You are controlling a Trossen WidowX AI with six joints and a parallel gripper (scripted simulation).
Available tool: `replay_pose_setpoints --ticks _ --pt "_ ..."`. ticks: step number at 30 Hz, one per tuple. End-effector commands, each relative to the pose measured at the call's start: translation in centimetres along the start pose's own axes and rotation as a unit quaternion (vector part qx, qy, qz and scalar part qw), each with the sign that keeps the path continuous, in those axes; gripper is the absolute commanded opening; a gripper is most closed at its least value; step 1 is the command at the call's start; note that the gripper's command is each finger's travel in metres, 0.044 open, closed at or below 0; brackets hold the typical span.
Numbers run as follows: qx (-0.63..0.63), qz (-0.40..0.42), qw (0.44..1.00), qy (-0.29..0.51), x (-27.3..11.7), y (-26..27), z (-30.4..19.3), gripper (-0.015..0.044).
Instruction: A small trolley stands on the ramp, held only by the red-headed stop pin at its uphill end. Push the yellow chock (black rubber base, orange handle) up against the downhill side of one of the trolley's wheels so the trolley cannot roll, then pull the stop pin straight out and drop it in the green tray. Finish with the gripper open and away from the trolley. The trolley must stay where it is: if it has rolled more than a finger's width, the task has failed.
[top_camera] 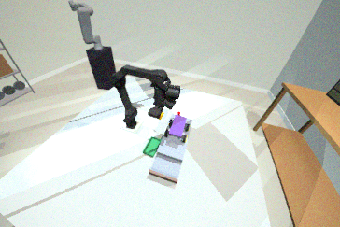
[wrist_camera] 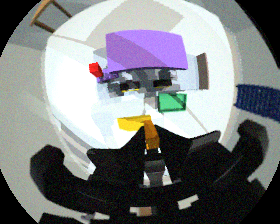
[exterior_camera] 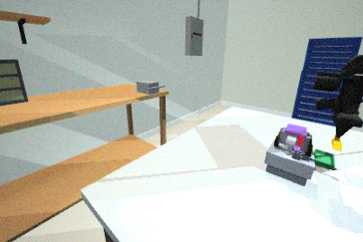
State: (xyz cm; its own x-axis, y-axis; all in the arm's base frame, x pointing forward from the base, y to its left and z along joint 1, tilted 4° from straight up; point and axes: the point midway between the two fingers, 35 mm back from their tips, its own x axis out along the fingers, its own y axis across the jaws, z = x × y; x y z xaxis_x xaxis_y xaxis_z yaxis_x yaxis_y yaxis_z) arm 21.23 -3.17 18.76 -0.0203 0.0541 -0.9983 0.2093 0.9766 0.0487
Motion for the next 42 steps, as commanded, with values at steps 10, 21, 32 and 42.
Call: replay_pose_setpoints --ticks 10,21,32,42 --pt "-0.001 -0.004 1.0 -0.001 0.3 -4.8 1.2 0.0" --pt "-0.001 -0.006 1.0 -0.001 0.7 -8.9 2.2 0.0" --pt "-0.001 -0.008 1.0 -0.001 0.9 -13.3 3.3 0.0" --pt "-0.001 0.009 1.0 -0.001 1.0 -15.8 4.0 0.0"
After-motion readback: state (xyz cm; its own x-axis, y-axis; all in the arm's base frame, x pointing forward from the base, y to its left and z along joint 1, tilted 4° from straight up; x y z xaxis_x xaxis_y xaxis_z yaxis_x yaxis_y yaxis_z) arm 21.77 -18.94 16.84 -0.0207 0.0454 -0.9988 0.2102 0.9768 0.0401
